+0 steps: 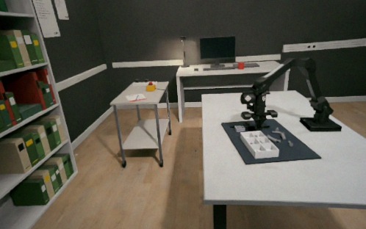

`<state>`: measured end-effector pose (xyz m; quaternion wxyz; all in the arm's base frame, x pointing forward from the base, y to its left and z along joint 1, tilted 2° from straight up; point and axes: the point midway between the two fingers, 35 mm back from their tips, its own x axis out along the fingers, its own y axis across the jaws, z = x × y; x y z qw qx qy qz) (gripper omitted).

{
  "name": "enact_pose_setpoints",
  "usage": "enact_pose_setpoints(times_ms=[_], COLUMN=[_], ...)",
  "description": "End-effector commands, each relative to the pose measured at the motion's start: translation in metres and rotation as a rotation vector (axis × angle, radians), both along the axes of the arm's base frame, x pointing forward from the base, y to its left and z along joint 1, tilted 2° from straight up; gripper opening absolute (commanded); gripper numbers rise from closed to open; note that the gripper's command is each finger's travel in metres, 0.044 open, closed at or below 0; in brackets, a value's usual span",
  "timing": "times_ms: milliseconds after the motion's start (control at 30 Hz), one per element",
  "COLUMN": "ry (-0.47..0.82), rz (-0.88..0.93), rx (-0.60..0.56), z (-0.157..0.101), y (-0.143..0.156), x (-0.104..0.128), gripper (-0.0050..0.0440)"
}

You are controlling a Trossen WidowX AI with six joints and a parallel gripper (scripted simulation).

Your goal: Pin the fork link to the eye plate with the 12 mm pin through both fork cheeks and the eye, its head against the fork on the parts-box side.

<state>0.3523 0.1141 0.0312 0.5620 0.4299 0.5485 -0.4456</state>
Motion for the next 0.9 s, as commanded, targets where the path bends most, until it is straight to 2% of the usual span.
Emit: enact_pose_setpoints(times_ms=[0, 433, 567, 667, 867], ry=[-0.029, -0.037, -0.022, -0.038, -0.029], rz=[0.0, 0.0, 0.0, 0.0, 0.0], rx=[0.011, 0.014, 0.008, 0.014, 0.011], z=[0.015, 0.048, 0.046, 0.058, 0.064], y=[0.003, 0.004, 0.004, 0.004, 0.004], x=[0.005, 0.004, 0.003, 0.004, 0.003], gripper=[-0.005, -0.005, -0.005, -0.005, -0.005])
